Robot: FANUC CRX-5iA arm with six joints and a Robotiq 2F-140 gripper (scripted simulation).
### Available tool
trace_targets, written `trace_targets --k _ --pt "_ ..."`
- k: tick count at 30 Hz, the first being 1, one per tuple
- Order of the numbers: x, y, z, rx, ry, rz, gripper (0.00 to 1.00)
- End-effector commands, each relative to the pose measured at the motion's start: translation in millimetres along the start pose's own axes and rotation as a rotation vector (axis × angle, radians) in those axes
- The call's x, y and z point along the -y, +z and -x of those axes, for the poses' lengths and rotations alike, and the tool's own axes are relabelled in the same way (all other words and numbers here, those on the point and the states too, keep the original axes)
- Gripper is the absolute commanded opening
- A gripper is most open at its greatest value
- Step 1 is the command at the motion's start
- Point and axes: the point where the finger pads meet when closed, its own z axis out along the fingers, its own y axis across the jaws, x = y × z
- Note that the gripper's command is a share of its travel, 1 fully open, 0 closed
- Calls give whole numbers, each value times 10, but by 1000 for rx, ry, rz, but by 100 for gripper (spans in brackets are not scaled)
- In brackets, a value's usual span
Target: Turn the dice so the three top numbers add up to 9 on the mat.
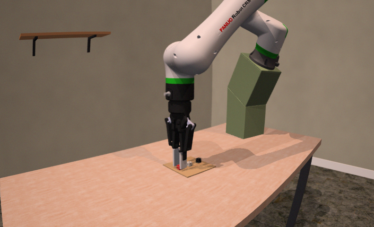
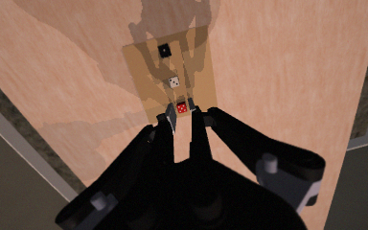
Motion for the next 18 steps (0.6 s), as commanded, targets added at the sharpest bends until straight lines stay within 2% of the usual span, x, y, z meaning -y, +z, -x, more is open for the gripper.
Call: trace_targets --k 1,4,12,18 --pt "1 -158 2 0 0 0 19" --pt "1 -208 2 0 0 0 19" --pt "1 -634 1 0 0 0 19" --pt "1 -811 1 0 0 0 19"
